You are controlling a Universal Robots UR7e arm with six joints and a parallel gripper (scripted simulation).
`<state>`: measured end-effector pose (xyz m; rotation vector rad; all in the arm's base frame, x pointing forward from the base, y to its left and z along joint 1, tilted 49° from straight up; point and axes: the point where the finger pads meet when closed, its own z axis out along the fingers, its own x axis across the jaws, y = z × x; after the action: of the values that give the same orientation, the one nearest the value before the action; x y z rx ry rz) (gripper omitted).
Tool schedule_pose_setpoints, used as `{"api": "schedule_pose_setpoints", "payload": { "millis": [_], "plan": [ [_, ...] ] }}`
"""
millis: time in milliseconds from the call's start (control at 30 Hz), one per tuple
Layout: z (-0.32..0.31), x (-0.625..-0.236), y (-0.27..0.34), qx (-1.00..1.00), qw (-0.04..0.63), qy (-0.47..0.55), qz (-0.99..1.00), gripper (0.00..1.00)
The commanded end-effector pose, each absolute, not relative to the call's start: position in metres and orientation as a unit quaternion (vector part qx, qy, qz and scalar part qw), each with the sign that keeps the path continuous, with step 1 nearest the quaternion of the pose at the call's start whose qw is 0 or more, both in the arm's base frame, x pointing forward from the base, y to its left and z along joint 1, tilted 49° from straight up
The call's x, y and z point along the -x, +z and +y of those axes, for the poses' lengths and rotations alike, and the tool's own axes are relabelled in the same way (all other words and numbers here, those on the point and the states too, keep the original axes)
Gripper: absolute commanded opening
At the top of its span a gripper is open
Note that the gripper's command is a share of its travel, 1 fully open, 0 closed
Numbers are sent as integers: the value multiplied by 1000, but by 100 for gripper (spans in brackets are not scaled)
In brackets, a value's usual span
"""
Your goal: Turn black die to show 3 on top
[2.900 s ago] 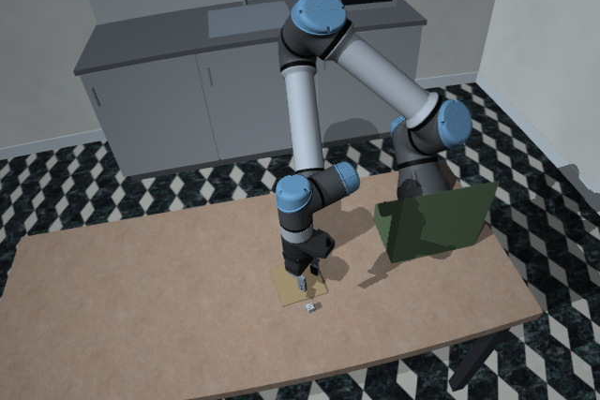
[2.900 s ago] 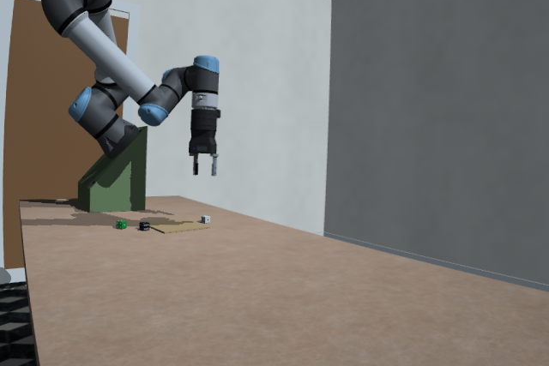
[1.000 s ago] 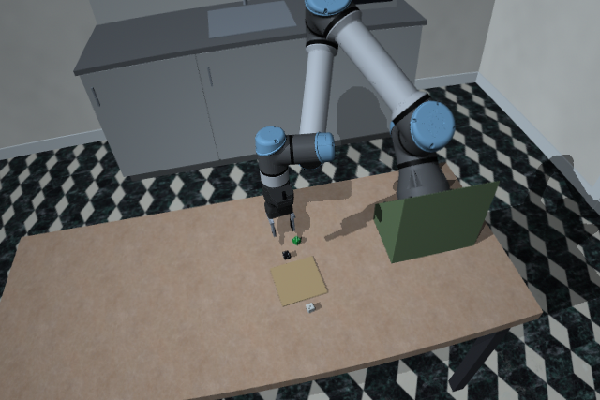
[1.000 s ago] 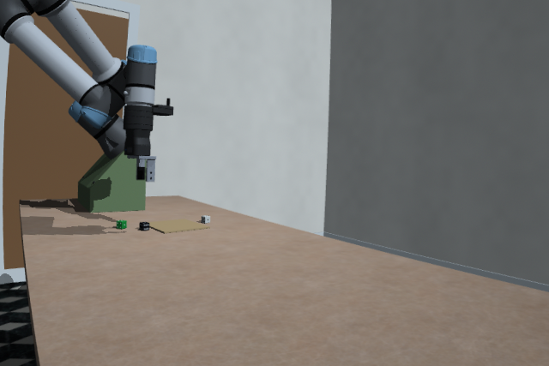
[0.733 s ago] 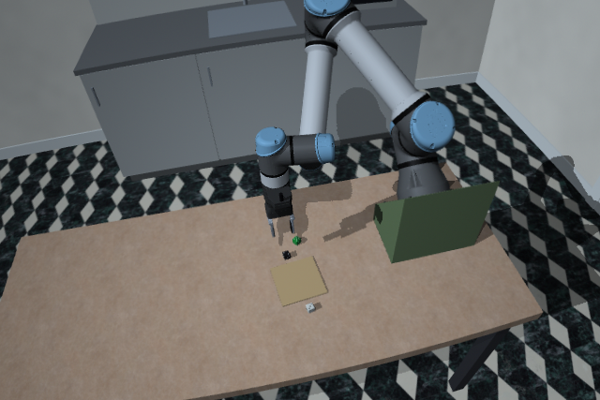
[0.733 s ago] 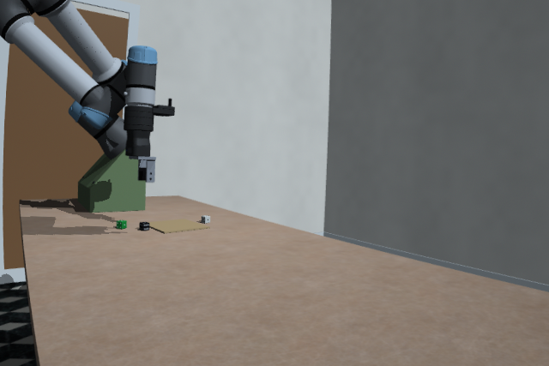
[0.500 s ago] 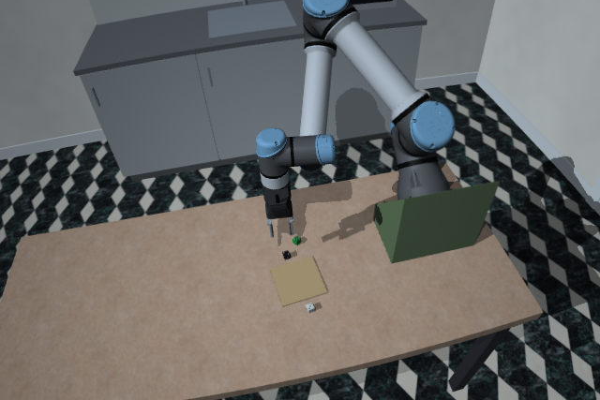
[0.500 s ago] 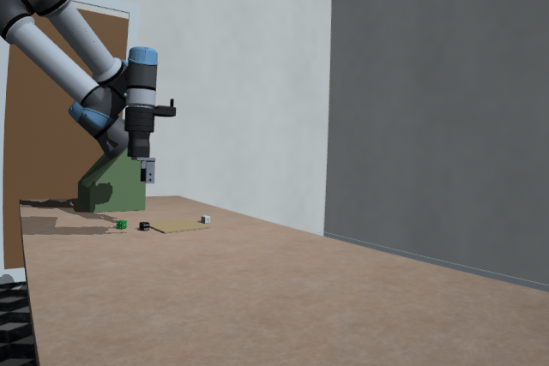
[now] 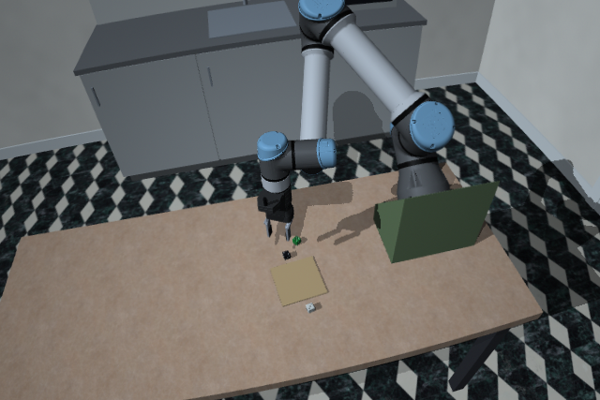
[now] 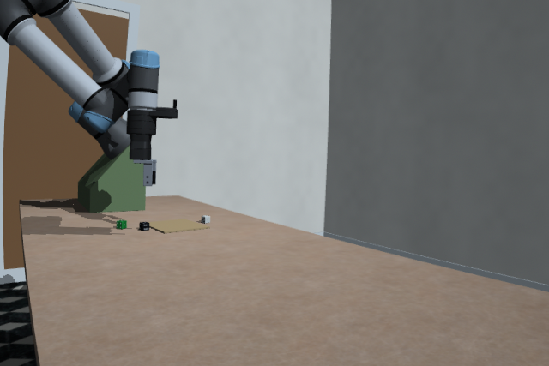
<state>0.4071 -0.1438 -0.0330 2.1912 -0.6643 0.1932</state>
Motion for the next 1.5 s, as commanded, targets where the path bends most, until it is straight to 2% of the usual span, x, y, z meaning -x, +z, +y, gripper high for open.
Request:
{"api": "schedule_pose_setpoints", "payload": {
  "millis": [0, 567, 1467],
  "plan": [
    [-145, -409, -34, -853, 408, 96, -310, 100],
    [-152, -416, -39, -751, 372, 193, -511, 100],
    [-167, -413, -43, -461, 254, 333, -782, 100]
  ]
}}
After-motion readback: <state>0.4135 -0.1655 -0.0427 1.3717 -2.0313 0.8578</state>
